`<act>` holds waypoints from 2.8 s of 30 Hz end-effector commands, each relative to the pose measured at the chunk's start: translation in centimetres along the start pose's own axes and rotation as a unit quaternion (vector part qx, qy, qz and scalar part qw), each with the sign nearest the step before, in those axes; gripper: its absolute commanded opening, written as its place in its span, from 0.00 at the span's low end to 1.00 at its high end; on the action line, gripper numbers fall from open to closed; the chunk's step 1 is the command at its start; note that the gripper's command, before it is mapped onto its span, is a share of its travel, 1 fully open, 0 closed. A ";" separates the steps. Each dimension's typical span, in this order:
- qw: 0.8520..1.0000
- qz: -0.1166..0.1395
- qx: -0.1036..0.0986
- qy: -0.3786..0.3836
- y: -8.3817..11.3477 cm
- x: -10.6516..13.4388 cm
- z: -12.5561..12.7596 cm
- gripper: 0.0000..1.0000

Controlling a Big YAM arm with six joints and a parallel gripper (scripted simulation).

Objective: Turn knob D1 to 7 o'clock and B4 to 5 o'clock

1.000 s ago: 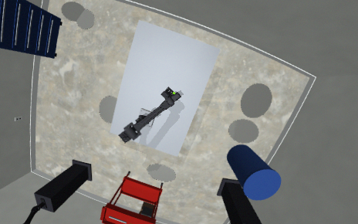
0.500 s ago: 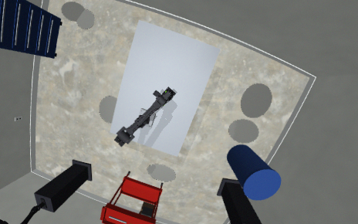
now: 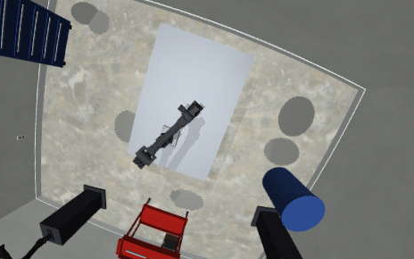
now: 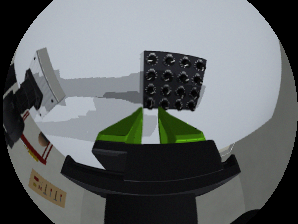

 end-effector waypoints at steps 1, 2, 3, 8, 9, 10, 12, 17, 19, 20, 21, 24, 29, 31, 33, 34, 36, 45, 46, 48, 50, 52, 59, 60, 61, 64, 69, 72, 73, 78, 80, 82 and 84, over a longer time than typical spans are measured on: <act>1.000 0.011 0.028 -0.005 1.9 0.4 -1.4 0.20; 1.000 0.011 0.028 -0.005 1.9 0.4 -1.4 0.20; 1.000 0.011 0.028 -0.005 1.9 0.4 -1.4 0.20; 1.000 0.011 0.028 -0.005 1.9 0.4 -1.4 0.20; 1.000 0.011 0.028 -0.005 1.9 0.4 -1.4 0.20; 1.000 0.011 0.028 -0.005 1.9 0.4 -1.4 0.20; 1.000 0.011 0.028 -0.005 1.9 0.4 -1.4 0.20; 1.000 0.011 0.028 -0.005 1.9 0.4 -1.4 0.20; 1.000 0.011 0.028 -0.005 1.9 0.4 -1.4 0.20; 1.000 0.011 0.028 -0.005 1.9 0.4 -1.4 0.20; 1.000 0.011 0.028 -0.005 1.9 0.4 -1.4 0.20; 1.000 0.010 0.027 -0.005 1.6 0.3 -1.4 0.20; 1.000 0.005 0.012 -0.005 0.2 0.1 -0.7 0.20; 1.000 0.003 0.008 -0.005 -0.1 0.0 -0.7 0.20; 1.000 0.004 0.010 -0.005 -0.2 0.1 -0.8 0.20; 1.000 0.004 0.010 -0.005 -0.2 0.1 -0.8 0.20; 1.000 0.006 0.014 -0.005 0.3 0.1 -0.7 0.20; 1.000 0.004 0.009 -0.005 -1.3 0.1 -0.8 0.20; 1.000 0.004 0.009 -0.005 -1.5 0.1 -0.8 0.20; 1.000 0.003 0.007 -0.005 -1.9 0.0 -0.6 0.20; 1.000 0.004 0.010 -0.005 -2.0 0.1 -0.8 0.20; 1.000 0.004 0.010 -0.005 -2.0 0.1 -0.8 0.20; 1.000 0.005 0.012 -0.005 -2.8 0.2 -1.0 0.20; 1.000 0.003 0.008 -0.005 -3.2 0.1 -0.6 0.20; 1.000 0.002 0.005 -0.005 -3.5 0.0 -0.4 0.20; 1.000 0.006 0.015 -0.006 -3.1 0.3 -1.2 0.20; 1.000 0.003 0.008 -0.006 -3.8 0.1 -0.6 0.20; 1.000 0.007 0.016 -0.006 -3.5 0.4 -1.4 0.20; 1.000 0.006 0.014 -0.006 -3.7 0.3 -1.2 0.20; 1.000 0.004 0.009 -0.006 -4.1 0.1 -0.7 0.20; 1.000 0.003 0.007 -0.006 -4.1 0.1 -0.6 0.20; 1.000 0.004 0.011 -0.006 -3.9 0.2 -0.8 0.20; 1.000 0.005 0.011 -0.006 -3.9 0.2 -0.9 0.20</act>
Point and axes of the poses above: the point where the finger pads meet when closed, its own y axis back along the fingers, its own z axis across the jaws, x = y × z, the point moved 6 cm from there along y, back along the fingers, and after that the axes turned 14 degrees about y, right-handed, at the moved point
